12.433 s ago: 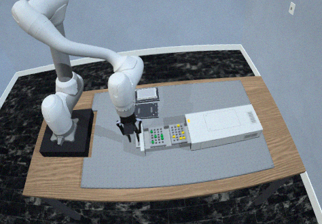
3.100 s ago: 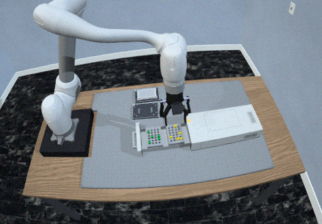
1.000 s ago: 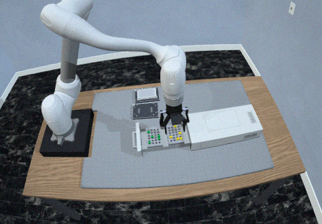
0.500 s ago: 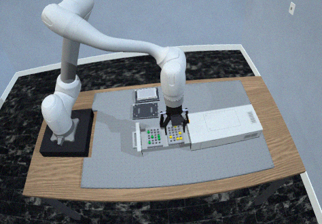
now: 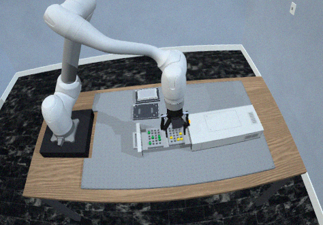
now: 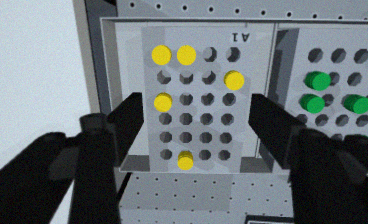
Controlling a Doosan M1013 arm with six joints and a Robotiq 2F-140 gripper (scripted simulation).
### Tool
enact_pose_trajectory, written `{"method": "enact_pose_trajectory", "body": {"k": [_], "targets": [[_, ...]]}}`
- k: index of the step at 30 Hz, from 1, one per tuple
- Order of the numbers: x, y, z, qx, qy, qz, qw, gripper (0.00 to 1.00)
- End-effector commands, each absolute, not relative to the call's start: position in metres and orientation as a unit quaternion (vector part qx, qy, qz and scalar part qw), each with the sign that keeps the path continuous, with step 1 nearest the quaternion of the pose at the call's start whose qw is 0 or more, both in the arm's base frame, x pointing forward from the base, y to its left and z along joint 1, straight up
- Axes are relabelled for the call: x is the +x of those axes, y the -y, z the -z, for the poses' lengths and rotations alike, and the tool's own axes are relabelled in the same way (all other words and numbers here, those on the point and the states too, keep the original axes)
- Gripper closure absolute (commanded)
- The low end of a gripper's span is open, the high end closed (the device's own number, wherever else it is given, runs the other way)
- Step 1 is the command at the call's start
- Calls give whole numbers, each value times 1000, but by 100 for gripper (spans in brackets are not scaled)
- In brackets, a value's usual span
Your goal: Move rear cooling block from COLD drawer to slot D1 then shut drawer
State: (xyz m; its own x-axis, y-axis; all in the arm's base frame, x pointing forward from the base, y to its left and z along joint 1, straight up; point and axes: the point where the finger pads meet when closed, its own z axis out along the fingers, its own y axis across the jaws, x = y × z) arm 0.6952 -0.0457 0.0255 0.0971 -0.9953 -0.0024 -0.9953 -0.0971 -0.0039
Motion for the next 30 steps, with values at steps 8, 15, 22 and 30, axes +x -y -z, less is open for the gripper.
{"method": "enact_pose_trajectory", "body": {"k": [8, 15, 22, 30], "targets": [[696, 45, -17, -741, -672, 1, 3, 34], [696, 46, -17, -741, -672, 1, 3, 34], [696, 46, -17, -741, -672, 1, 3, 42], [696, 46, -17, -741, -672, 1, 3, 54]]}}
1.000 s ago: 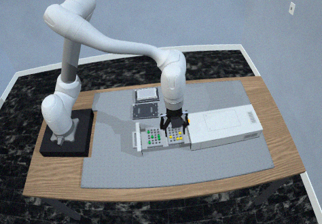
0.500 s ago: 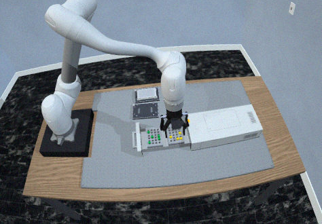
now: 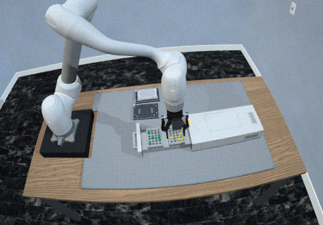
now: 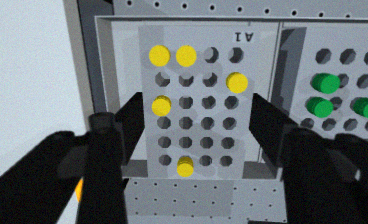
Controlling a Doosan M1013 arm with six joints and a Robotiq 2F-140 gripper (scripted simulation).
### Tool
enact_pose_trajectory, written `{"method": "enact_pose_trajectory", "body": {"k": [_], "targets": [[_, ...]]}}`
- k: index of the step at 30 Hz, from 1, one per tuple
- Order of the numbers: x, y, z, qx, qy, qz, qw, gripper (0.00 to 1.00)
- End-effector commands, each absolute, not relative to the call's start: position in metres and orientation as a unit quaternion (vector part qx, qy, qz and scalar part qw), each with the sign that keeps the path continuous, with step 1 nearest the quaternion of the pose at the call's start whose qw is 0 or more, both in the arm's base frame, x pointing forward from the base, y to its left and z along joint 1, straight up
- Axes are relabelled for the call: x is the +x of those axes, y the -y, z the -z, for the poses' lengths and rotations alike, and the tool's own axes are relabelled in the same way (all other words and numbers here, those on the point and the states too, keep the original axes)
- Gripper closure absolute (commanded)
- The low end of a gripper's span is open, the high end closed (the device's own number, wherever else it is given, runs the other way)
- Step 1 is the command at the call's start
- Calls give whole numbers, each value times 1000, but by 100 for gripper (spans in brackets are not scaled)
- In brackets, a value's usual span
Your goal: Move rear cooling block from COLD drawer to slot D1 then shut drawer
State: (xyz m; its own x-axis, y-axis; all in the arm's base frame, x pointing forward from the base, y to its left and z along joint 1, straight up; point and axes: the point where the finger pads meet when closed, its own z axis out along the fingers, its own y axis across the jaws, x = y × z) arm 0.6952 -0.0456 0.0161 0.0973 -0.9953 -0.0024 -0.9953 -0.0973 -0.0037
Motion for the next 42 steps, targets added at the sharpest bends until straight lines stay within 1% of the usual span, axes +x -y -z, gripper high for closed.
{"method": "enact_pose_trajectory", "body": {"k": [1, 2, 17, 19, 28, 42], "targets": [[696, 46, -17, -741, -672, 1, 3, 54], [696, 46, -17, -741, -672, 1, 3, 54], [696, 46, -17, -741, -672, 1, 3, 76], [696, 46, -17, -741, -672, 1, 3, 76], [696, 46, -17, -741, -672, 1, 3, 90], [696, 46, -17, -741, -672, 1, 3, 90]]}}
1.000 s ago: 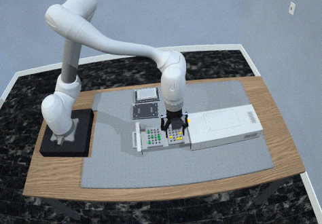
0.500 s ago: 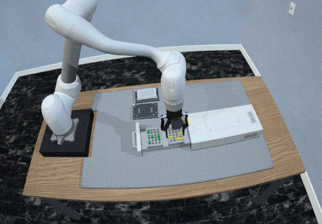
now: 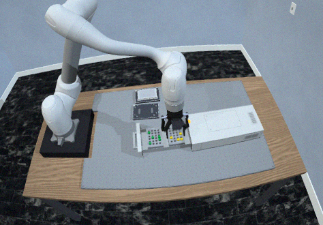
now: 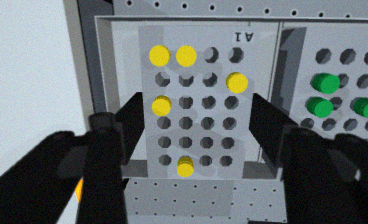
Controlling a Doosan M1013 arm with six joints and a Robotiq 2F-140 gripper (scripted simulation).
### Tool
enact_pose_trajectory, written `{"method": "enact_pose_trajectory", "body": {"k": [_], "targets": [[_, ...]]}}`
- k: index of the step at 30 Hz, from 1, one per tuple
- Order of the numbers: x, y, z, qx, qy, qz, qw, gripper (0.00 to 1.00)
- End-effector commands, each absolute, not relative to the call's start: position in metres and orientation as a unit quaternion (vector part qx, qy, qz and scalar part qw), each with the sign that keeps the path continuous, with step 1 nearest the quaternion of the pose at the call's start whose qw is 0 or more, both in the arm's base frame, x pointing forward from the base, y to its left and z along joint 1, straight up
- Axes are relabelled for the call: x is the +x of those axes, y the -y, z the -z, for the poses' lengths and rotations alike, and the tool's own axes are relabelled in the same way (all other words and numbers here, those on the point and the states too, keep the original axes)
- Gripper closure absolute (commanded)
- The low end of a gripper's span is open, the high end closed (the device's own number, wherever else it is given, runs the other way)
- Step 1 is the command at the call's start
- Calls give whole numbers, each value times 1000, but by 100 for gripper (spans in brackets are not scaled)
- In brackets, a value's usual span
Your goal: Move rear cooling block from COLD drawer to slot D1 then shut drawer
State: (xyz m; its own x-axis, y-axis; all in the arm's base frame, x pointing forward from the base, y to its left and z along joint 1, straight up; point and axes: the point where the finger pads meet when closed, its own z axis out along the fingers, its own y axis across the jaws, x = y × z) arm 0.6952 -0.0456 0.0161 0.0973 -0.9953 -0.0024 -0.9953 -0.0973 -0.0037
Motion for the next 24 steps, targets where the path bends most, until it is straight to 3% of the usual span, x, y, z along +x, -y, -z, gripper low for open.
{"method": "enact_pose_trajectory", "body": {"k": [1, 24], "targets": [[696, 46, -17, -741, -672, 1, 3, 90], [696, 45, -19, -741, -672, 1, 3, 90]]}}
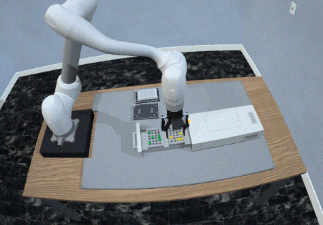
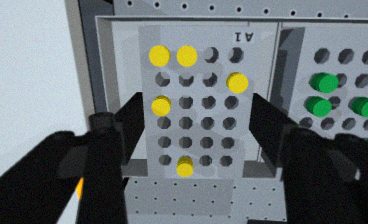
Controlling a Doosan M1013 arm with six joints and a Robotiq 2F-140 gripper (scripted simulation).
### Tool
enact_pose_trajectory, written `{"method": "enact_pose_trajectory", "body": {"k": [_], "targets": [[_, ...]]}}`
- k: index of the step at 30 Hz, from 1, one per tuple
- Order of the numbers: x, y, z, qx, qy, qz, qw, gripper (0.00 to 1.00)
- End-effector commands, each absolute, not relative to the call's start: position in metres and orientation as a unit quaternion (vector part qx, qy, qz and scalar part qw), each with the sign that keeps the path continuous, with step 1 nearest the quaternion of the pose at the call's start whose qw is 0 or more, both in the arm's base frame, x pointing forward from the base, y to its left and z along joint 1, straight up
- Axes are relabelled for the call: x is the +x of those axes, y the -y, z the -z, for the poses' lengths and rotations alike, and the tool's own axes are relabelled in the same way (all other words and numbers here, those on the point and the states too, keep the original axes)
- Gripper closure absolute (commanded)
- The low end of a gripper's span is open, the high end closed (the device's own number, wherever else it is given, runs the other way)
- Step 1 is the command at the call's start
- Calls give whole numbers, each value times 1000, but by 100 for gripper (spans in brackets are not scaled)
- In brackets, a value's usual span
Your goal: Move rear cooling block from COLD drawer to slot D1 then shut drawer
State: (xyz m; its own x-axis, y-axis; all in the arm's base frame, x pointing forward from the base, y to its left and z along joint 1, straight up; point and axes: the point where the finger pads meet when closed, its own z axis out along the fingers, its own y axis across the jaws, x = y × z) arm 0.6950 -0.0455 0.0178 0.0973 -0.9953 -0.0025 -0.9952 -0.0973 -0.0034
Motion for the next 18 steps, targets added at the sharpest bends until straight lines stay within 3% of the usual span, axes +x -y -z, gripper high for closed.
{"method": "enact_pose_trajectory", "body": {"k": [1, 18], "targets": [[696, 45, -20, -741, -672, 1, 3, 90], [696, 45, -25, -741, -672, 1, 3, 90]]}}
